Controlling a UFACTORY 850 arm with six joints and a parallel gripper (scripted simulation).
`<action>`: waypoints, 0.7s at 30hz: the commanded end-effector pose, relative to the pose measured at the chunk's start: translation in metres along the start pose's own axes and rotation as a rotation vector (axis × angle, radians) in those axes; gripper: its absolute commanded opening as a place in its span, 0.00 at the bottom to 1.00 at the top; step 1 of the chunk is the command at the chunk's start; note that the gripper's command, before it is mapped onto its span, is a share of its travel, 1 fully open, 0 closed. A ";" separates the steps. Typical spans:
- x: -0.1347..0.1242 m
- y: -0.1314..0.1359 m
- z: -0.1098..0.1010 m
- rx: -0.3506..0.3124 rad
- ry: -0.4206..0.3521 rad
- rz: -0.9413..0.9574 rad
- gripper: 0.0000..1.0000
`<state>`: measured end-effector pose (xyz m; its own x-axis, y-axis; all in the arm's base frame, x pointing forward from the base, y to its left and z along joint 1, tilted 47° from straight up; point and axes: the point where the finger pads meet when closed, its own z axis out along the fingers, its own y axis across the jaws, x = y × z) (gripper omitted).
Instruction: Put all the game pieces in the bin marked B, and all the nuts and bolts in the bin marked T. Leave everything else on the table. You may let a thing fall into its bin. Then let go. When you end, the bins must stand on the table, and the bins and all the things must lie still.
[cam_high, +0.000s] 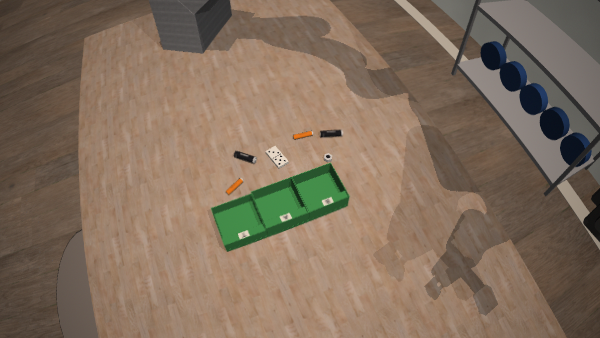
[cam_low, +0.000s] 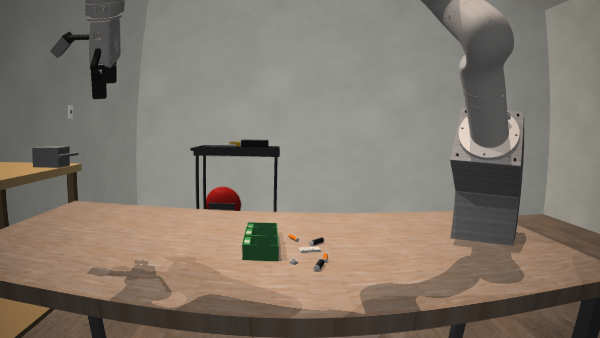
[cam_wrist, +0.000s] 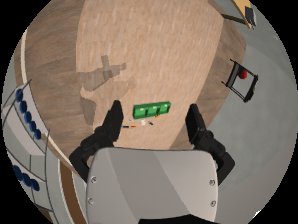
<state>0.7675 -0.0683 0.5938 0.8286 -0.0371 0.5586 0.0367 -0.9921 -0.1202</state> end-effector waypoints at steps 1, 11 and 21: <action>0.001 0.000 -0.001 0.000 0.002 0.000 1.00; 0.001 0.000 -0.001 0.000 0.002 0.000 1.00; 0.000 -0.014 0.029 0.000 0.002 0.000 0.07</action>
<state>0.7719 -0.0634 0.5884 0.8274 -0.0374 0.5604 0.0364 -0.9921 -0.1200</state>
